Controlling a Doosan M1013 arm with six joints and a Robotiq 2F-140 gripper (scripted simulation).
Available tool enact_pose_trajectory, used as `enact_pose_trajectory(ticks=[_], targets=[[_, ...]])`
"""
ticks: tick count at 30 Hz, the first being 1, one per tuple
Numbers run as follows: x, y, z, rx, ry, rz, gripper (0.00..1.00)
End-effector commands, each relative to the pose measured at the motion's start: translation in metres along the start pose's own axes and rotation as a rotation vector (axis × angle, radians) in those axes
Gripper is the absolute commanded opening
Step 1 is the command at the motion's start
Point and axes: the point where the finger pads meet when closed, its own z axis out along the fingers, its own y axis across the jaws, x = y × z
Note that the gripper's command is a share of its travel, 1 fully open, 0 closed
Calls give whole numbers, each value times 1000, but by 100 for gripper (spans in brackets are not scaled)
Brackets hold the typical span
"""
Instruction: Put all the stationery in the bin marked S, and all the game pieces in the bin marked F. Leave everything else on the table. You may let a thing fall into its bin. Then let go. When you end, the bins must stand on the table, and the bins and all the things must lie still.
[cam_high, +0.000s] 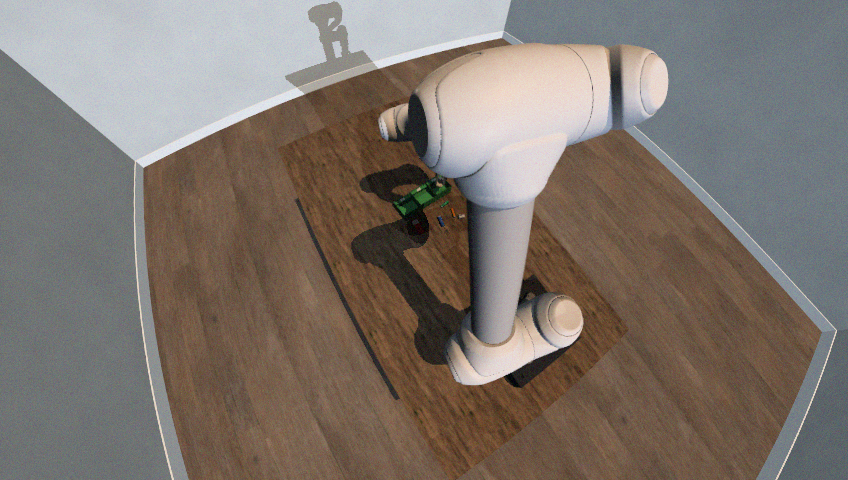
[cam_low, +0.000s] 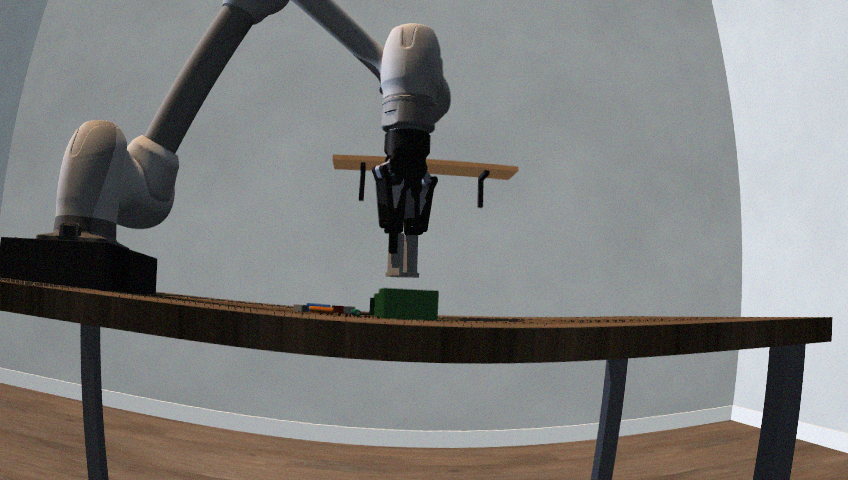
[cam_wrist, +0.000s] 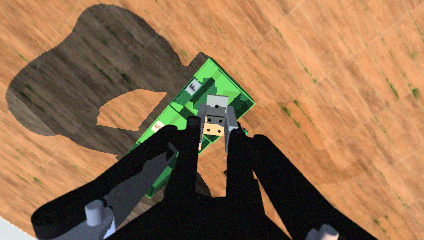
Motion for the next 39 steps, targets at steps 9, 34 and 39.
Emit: enact_pose_trajectory(ticks=[9, 34, 39], targets=[[1, -2, 0, -7, 5, 410, 13], [1, -2, 0, -22, 16, 640, 13], [1, -2, 10, -22, 16, 640, 13]])
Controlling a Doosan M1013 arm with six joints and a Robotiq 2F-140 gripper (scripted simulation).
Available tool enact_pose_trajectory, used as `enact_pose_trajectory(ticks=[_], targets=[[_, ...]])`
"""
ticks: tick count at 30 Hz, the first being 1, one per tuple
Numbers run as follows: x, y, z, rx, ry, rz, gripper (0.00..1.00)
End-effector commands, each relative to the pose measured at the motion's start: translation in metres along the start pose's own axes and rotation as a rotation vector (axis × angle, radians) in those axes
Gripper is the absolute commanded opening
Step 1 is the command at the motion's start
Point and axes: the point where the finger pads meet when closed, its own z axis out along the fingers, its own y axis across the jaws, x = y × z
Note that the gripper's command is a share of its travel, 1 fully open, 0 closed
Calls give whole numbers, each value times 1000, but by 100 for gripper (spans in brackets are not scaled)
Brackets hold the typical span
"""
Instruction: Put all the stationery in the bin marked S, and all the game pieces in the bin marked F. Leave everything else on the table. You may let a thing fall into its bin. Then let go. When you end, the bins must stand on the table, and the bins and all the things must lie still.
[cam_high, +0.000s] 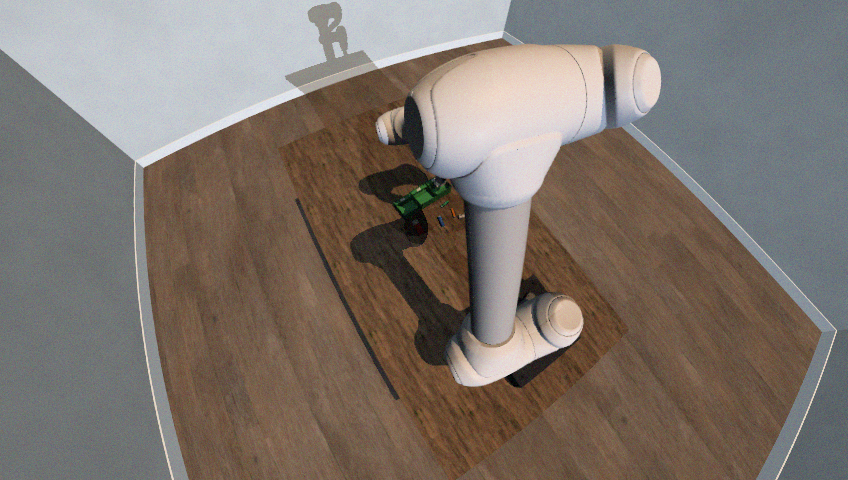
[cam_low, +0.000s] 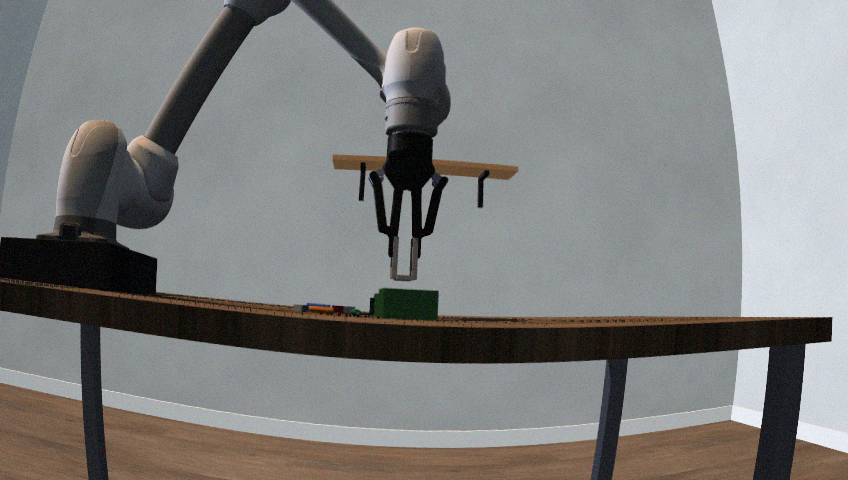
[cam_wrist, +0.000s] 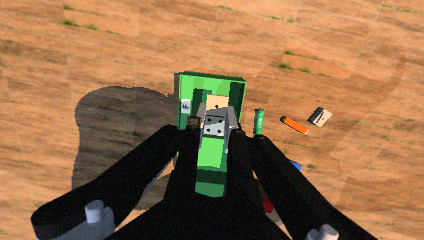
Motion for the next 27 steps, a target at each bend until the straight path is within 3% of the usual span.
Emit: enact_pose_trajectory(ticks=[1, 27], targets=[[0, 0, 7, 0, 0, 0, 13], [0, 0, 46, 0, 0, 0, 13]])
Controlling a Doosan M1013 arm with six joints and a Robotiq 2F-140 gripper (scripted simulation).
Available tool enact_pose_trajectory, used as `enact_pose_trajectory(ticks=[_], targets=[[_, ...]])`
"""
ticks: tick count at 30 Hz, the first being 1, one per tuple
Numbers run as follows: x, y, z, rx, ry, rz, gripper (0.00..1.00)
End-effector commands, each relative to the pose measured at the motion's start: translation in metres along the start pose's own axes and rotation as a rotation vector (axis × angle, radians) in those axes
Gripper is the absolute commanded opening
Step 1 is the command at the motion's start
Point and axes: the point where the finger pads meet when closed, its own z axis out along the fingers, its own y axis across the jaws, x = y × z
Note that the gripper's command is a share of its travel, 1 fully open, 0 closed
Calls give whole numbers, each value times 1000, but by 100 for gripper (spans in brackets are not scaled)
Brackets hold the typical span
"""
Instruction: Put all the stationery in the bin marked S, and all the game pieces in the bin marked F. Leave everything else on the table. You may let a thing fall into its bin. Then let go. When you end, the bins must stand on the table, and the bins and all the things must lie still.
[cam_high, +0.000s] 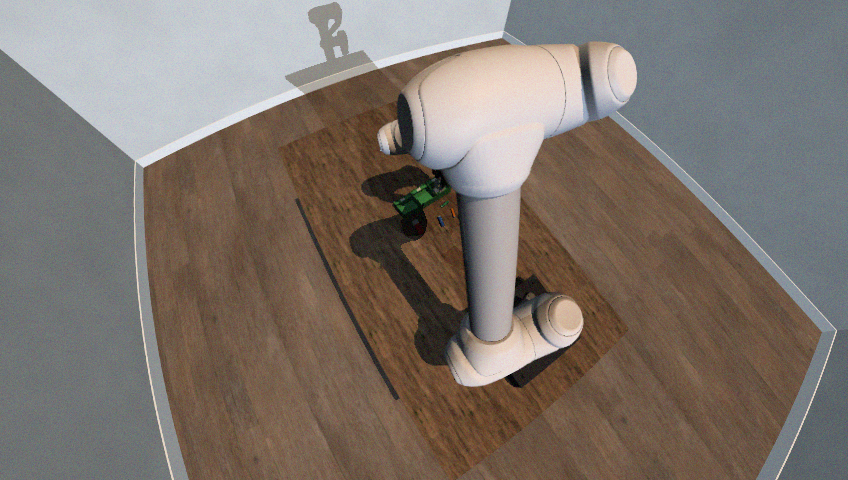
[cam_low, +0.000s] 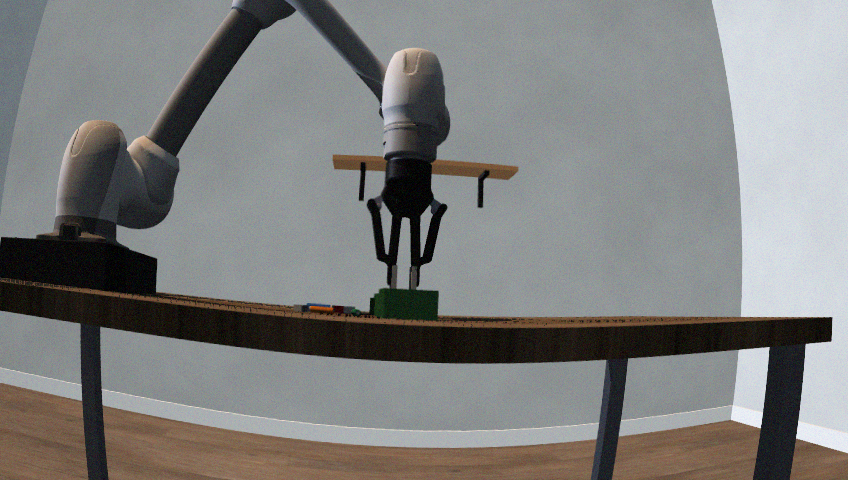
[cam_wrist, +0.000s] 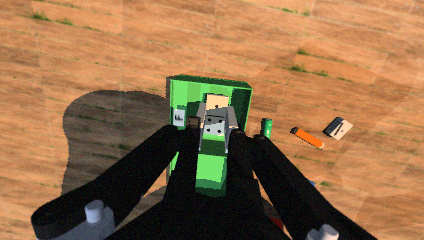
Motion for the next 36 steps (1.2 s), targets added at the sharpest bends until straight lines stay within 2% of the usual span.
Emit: enact_pose_trajectory(ticks=[1, 9, 10, 27, 36], targets=[[0, 0, 1, 0, 0, 0, 13], [0, 0, 1, 0, 0, 0, 13], [0, 0, 1, 0, 0, 0, 19], [0, 0, 1, 0, 0, 0, 19], [0, 0, -8, 0, 0, 0, 19]])
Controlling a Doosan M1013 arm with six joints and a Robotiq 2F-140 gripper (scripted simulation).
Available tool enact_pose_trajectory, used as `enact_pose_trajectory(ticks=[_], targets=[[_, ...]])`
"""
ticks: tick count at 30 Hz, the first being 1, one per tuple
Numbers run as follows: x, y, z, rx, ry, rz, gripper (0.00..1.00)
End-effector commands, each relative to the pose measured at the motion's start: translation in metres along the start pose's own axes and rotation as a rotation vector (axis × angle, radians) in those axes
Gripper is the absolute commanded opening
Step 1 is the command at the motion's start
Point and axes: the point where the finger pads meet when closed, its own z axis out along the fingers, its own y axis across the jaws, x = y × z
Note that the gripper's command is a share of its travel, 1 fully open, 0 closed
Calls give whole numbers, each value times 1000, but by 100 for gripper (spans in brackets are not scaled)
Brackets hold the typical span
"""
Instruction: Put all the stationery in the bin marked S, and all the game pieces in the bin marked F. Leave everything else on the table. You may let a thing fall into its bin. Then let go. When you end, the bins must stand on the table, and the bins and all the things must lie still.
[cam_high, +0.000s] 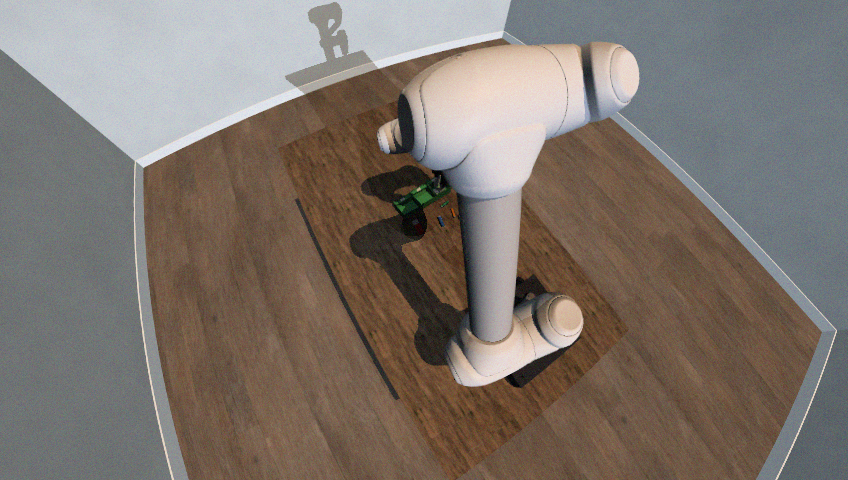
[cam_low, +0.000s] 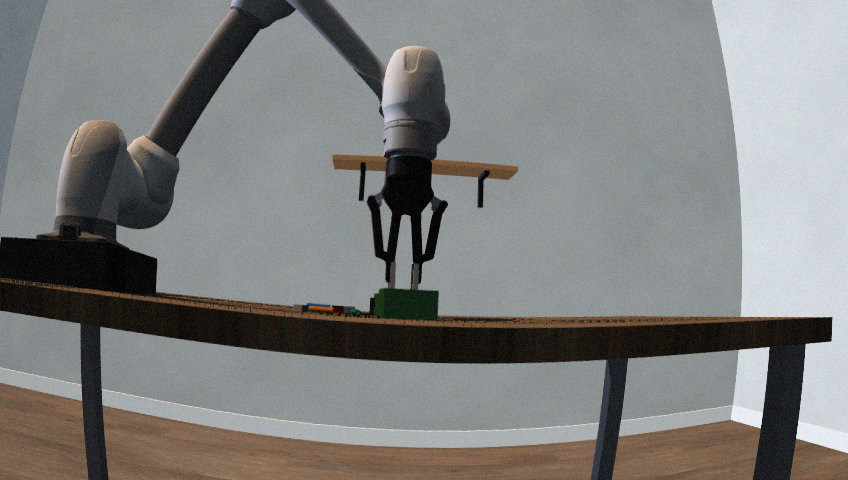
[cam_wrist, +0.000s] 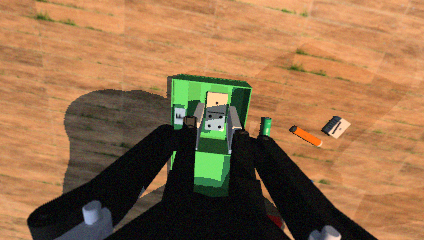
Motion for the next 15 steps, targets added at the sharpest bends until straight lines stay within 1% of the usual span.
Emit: enact_pose_trajectory(ticks=[1, 15], targets=[[0, 0, -5, 0, 0, 0, 19], [0, 0, -21, 0, 0, 0, 19]])
